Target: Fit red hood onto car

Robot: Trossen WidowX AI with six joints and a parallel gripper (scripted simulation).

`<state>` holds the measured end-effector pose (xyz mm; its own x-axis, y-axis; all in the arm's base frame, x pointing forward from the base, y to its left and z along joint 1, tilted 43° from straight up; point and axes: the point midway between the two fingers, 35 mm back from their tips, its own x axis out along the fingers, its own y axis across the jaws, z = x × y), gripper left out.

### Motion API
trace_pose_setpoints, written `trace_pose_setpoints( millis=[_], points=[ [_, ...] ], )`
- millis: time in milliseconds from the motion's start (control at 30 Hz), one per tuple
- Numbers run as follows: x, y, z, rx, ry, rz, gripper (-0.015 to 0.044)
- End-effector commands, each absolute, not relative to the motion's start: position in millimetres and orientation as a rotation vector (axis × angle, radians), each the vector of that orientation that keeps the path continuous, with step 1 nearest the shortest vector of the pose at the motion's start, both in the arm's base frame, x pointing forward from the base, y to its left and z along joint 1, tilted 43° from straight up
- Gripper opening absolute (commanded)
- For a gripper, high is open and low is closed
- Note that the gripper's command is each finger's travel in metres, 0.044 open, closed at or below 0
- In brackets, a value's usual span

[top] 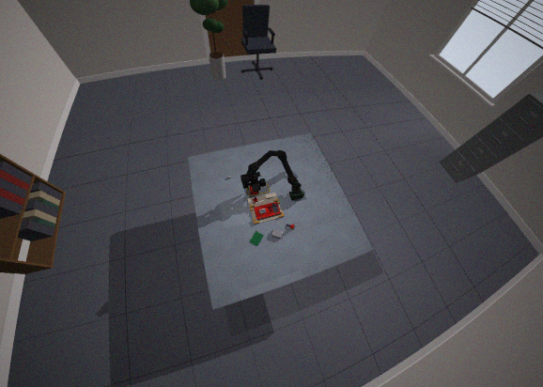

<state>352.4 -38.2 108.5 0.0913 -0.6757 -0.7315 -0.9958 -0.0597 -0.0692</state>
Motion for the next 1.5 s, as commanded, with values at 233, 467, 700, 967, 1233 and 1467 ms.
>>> trace_pose_setpoints(
  millis=[233,467,700,967,1233,1467],
  points=[
    [352.0,-43.1,103.8,-1.802,1.649,0.721,0.044],
    [352.3,-45.5,101.3,-1.802,1.649,0.721,0.044],
    [352.5,-47.8,98.9,-1.802,1.649,0.721,0.044],
    [353.8,-47.6,98.7,-1.798,1.642,0.715,0.0387],
    [353.8,-47.6,98.7,-1.798,1.642,0.715,0.0315],
    [353.5,-45.9,100.2,-1.799,1.642,0.716,0.019]
  ],
)
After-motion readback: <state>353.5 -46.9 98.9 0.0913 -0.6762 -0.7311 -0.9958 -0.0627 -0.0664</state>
